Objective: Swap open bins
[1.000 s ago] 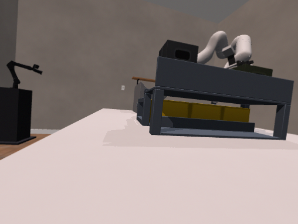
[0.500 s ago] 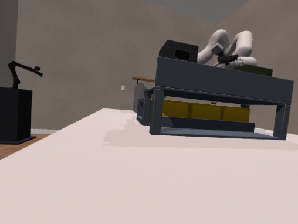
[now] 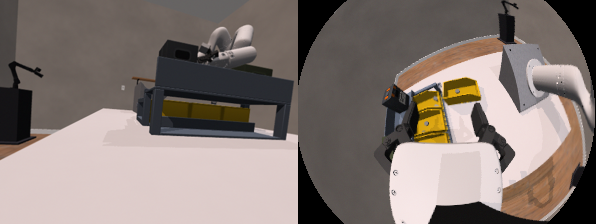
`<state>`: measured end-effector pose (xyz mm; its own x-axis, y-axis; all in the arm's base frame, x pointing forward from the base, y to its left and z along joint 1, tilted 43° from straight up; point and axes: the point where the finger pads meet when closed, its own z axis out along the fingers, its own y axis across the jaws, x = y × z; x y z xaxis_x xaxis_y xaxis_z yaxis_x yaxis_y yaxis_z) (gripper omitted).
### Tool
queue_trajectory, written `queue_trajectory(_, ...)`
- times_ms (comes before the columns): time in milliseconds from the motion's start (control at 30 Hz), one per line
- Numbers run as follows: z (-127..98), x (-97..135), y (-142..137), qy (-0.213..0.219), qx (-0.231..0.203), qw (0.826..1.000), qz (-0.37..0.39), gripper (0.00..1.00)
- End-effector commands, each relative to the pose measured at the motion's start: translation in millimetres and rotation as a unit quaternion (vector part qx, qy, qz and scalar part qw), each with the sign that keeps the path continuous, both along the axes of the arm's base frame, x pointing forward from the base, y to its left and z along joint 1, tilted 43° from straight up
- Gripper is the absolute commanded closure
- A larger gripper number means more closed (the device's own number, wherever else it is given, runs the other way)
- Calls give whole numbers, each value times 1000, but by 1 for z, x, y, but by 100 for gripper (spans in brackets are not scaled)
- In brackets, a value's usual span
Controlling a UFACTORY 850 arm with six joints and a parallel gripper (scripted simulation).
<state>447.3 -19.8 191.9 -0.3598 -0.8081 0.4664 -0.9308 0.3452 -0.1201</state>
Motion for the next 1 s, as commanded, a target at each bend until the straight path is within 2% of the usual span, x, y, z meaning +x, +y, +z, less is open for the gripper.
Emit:
queue_trajectory(0, -14, -16, -13, 38, 29, 997, -59, 0)
queue_trajectory(167, -22, -26, -18, 57, 49, 993, -95, 0)
queue_trajectory(367, -37, -42, -23, 90, 94, 978, -166, 0)
queue_trajectory(667, -55, -56, -24, 123, 169, 941, -266, 0)
queue_trajectory(733, -55, -56, -24, 123, 169, 941, -266, 0)
queue_trajectory(967, -66, -58, -23, 135, 229, 904, -336, 0)
